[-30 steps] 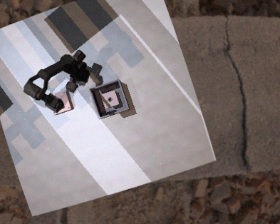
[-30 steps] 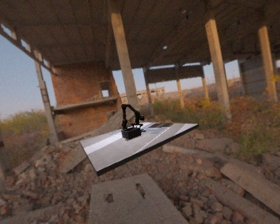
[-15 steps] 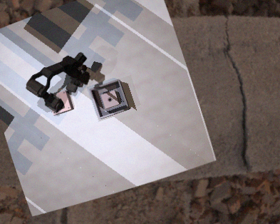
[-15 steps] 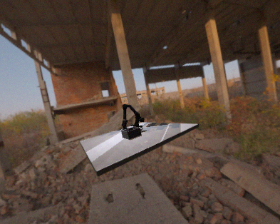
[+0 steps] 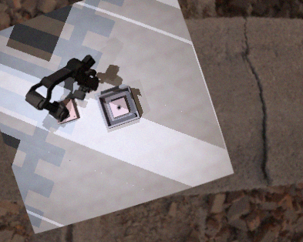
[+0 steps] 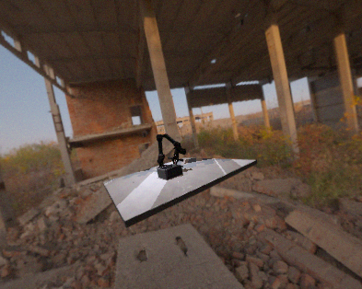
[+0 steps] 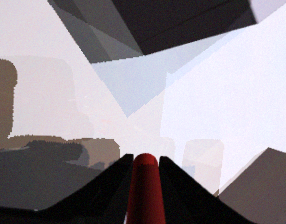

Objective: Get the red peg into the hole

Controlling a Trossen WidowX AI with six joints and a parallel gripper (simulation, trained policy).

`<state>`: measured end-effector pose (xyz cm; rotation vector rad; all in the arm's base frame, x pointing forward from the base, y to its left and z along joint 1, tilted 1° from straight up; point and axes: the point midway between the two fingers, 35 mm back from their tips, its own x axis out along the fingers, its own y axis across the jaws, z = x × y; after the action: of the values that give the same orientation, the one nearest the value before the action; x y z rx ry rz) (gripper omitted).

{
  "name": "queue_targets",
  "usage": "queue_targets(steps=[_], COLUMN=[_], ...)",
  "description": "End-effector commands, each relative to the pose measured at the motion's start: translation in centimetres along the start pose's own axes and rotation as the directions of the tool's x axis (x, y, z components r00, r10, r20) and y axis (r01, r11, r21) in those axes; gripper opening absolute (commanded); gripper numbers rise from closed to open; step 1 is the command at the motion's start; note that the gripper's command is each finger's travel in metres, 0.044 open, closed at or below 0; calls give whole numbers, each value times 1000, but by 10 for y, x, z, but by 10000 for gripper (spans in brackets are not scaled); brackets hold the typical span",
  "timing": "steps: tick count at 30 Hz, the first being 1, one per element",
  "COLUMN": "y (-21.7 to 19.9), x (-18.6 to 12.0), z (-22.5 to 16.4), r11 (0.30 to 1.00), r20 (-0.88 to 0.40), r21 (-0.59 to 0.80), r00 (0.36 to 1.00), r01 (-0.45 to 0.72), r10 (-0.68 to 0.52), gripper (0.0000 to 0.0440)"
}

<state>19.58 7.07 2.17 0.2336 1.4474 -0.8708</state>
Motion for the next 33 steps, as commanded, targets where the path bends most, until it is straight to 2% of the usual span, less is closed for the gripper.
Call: queue_targets(steps=[1, 9, 14, 23, 33], y=[-3, -14, -23, -37, -48], x=[-22, -57, -64, -63, -41], z=[16, 49, 70, 111, 152], r11=[999, 994, 984, 959, 940], r20=[39, 94, 114, 127, 116], r21=[18, 92, 160, 268, 327], r00=[999, 994, 992, 990, 991], r01=[-26, -61, -71, -90, -102], r10=[26, 52, 53, 57, 67], gripper=[0, 0, 0, 0, 0])
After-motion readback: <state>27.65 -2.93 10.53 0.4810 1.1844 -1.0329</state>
